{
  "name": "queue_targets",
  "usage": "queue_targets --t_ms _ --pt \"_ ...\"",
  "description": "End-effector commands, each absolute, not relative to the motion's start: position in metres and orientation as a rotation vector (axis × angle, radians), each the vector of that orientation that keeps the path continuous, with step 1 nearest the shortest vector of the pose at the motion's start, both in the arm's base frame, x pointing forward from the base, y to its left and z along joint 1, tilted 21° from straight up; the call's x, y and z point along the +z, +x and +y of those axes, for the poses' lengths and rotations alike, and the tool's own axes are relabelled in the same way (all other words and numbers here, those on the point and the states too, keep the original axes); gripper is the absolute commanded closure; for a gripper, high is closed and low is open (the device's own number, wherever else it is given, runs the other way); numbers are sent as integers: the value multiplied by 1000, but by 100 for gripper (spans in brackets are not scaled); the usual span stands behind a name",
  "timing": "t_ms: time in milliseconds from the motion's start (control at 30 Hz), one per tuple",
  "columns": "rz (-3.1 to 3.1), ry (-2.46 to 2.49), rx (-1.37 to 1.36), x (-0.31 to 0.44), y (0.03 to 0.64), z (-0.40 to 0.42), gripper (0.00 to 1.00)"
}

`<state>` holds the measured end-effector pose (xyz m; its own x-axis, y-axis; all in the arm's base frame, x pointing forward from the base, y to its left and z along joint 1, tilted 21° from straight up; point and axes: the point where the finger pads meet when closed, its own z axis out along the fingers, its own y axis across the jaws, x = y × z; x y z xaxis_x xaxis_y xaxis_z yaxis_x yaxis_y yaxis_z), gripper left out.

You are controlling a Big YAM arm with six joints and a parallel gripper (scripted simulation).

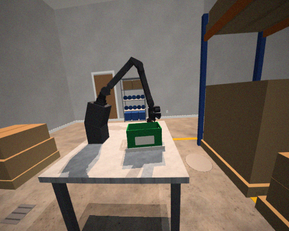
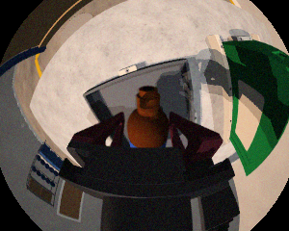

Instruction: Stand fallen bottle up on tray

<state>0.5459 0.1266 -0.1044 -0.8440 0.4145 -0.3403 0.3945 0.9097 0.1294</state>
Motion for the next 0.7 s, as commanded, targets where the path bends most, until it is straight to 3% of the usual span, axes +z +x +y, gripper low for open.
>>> queue_targets --t_ms 0,667 --pt "2701 595 78 -112 553 122 39" --pt "2710 596 72 -116 546 120 39"
